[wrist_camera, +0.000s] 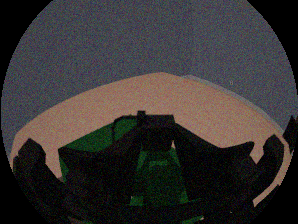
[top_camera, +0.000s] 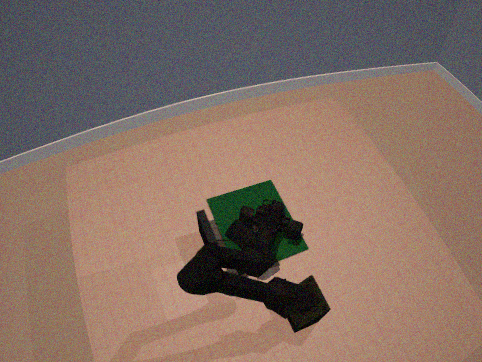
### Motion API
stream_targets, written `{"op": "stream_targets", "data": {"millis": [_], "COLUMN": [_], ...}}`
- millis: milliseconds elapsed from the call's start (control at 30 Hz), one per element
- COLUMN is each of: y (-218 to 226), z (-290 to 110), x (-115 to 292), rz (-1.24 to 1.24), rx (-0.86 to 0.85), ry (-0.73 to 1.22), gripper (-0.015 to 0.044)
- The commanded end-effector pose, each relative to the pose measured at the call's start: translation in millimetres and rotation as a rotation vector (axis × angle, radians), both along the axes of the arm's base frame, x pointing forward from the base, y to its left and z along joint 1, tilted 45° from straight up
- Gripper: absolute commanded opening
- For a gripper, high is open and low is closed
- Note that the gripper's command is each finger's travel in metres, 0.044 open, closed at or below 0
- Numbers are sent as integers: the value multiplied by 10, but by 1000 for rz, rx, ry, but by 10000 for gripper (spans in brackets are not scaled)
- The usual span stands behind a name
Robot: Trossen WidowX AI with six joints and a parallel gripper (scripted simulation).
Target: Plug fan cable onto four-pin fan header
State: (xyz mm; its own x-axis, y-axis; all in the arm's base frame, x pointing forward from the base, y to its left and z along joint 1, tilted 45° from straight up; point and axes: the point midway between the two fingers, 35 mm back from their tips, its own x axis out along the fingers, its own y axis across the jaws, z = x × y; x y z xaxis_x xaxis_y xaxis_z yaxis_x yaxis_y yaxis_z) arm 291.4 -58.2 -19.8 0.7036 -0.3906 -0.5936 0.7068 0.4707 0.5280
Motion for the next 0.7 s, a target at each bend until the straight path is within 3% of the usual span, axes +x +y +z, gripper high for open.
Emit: {"op": "stream_targets", "data": {"millis": [0, 667], "y": [18, 145], "z": [-14, -139], "x": [7, 16], "rz": [-4, -4], "rx": [0, 0], "ry": [-5, -4], "gripper": [0, 0]}}
